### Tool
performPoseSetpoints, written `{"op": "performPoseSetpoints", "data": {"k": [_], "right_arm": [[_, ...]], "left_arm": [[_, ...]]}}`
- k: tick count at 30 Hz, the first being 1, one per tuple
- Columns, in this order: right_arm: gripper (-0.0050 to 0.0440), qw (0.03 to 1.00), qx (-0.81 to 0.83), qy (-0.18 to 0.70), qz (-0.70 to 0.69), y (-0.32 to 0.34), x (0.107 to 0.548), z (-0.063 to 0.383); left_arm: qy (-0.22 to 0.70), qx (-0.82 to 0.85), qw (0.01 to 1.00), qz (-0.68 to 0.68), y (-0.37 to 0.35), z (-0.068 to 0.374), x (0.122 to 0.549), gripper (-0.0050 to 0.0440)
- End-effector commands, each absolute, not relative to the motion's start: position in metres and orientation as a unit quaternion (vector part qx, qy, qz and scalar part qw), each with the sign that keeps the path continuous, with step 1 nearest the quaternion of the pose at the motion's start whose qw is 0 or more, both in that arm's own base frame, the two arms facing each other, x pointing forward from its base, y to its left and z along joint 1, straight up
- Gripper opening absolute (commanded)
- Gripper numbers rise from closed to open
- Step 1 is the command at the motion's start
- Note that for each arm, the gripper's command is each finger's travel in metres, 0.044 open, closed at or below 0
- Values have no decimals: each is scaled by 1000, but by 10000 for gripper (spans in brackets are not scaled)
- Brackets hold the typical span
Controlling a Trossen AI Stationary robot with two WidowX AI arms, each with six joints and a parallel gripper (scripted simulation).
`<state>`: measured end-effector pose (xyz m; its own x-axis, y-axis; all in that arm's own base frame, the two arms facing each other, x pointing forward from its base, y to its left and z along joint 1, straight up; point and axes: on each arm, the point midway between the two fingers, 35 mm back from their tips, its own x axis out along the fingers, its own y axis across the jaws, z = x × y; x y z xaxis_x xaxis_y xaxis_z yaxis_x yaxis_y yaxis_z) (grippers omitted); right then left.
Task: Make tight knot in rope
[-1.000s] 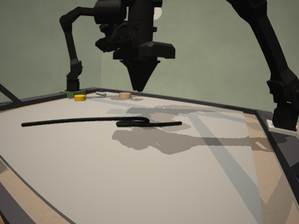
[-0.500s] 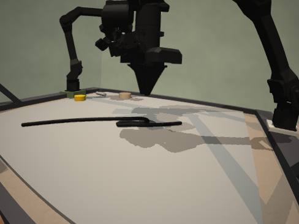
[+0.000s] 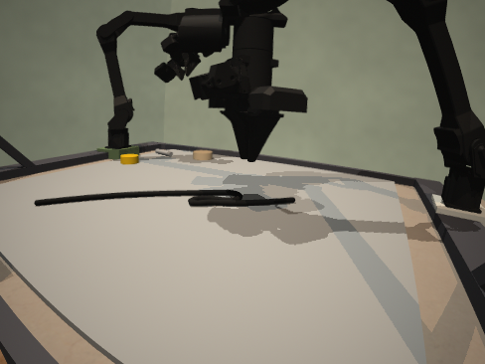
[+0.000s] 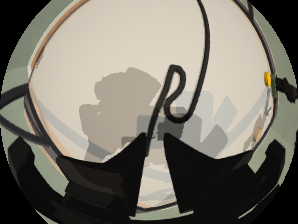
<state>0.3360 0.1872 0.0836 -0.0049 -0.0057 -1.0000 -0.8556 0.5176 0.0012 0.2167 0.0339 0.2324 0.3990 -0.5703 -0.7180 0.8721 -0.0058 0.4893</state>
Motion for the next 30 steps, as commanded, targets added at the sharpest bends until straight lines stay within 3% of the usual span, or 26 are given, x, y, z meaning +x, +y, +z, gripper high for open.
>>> {"op": "performPoseSetpoints", "data": {"k": [1,30], "right_arm": [[85,629,-342,609,342,182,334,93],[85,641,-317,623,316,150,312,73]], "left_arm": [[157,480,688,-521,33,236,216,85],[157,480,688,-521,33,236,216,85]]}}
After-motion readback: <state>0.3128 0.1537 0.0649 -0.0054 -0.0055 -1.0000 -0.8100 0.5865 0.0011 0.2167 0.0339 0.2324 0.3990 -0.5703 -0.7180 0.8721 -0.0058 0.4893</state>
